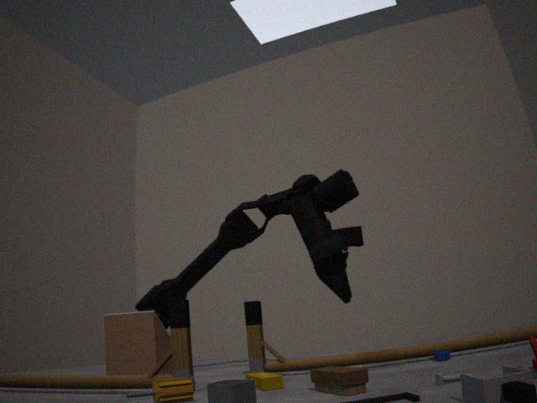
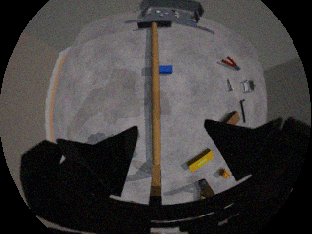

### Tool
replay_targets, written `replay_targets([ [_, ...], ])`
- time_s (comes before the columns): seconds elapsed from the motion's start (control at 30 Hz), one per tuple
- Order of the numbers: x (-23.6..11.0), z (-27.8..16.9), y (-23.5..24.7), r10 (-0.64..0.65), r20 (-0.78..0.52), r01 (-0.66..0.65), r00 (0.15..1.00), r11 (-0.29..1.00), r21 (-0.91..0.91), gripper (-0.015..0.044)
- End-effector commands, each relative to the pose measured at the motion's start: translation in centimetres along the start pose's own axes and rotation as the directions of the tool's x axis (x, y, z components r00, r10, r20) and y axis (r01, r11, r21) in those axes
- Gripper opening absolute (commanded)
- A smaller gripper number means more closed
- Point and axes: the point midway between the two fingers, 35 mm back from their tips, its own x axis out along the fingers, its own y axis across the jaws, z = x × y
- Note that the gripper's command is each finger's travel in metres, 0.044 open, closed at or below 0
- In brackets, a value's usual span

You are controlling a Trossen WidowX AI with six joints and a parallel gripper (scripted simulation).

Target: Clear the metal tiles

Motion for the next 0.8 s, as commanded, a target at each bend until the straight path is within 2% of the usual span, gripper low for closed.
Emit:
replay_targets([
  [0.0,-1.3,-0.8,-0.1,0.002,0.019,-0.002,1.0,1.0,0.0,0.044],
  [0.77,-6.7,-6.3,-0.4,-0.008,0.098,0.005,0.995,1.0,0.025,0.044],
])
